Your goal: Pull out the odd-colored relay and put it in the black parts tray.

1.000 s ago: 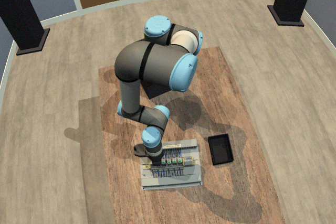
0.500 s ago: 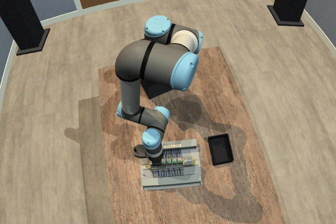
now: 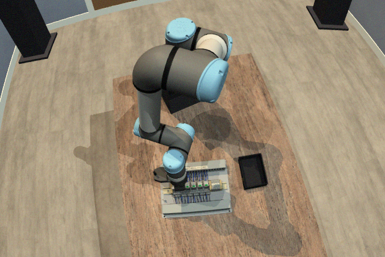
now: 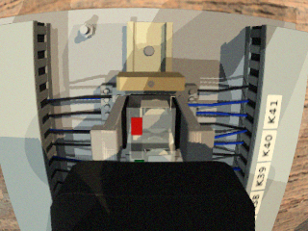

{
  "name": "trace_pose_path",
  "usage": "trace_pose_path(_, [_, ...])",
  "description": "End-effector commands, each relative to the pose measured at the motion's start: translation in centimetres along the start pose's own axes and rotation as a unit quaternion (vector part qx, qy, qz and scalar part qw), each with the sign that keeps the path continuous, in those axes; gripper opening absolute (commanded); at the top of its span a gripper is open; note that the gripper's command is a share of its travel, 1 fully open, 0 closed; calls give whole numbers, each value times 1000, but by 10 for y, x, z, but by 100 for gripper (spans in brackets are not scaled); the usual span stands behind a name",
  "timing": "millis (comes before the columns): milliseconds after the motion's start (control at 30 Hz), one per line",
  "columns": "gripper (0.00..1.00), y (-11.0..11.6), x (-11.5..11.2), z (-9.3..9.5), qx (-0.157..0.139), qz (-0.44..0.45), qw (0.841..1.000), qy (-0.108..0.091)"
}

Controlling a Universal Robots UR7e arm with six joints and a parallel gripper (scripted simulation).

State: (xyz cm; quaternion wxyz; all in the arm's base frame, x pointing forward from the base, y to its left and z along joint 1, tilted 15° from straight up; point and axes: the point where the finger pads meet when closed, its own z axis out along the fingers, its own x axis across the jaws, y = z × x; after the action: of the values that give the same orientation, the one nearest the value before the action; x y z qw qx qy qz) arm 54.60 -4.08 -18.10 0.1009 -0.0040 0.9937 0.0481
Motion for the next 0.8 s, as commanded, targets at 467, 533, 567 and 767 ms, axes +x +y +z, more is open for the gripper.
trace_pose_path(467, [0,0,-1,-1,0,0,1000,14])
trace_pose_path(533, [0,0,-1,-1,0,0,1000,15])
trace_pose_path(567, [0,0,-1,-1,0,0,1000,15])
trace_pose_path(767, [0,0,-2,-1,0,0,1000,24])
